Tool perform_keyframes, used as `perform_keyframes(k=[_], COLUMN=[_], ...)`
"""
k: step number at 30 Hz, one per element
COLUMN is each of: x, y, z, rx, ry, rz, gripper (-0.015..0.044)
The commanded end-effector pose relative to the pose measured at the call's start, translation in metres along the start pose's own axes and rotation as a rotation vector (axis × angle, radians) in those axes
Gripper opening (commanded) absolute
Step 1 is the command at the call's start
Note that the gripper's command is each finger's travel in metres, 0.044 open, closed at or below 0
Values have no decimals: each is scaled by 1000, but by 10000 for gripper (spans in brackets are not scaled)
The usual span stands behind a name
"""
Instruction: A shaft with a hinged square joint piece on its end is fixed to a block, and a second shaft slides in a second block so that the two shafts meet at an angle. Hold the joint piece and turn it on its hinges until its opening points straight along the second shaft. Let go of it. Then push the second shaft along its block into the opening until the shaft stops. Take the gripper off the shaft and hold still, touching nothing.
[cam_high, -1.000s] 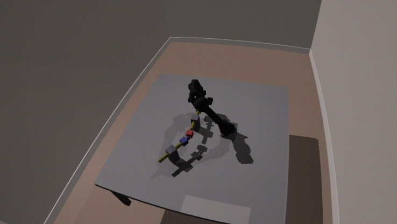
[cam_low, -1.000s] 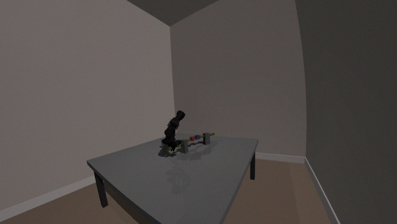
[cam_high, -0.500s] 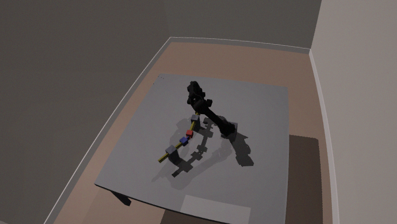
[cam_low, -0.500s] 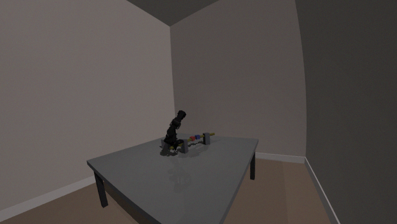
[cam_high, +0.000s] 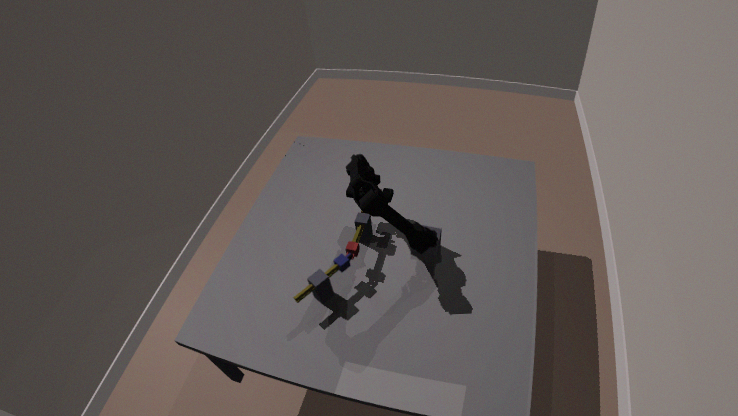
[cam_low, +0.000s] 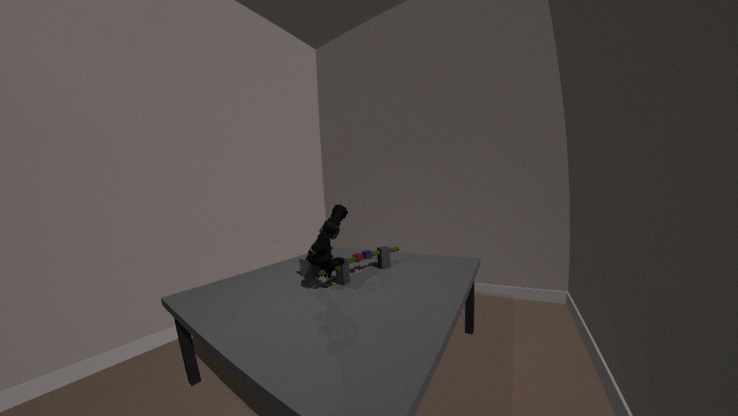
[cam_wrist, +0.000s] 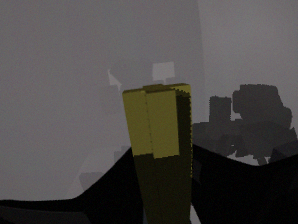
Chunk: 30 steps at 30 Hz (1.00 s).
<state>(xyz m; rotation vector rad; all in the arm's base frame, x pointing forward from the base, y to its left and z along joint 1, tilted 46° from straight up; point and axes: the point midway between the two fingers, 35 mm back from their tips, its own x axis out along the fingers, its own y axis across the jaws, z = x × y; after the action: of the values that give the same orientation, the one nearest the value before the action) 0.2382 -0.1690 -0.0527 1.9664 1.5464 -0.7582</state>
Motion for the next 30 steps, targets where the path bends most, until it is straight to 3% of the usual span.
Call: perform_keyframes(k=[1, 20, 23, 28, 30], x=[1, 0, 0, 0, 0], y=[0, 0, 0, 0, 0], z=[-10, -13, -13, -13, -13], rx=[1, 1, 1, 1, 1], ry=[5, 1, 1, 1, 1], rz=[0, -1, -1, -1, -1], gripper=[0, 0, 67, 67, 119])
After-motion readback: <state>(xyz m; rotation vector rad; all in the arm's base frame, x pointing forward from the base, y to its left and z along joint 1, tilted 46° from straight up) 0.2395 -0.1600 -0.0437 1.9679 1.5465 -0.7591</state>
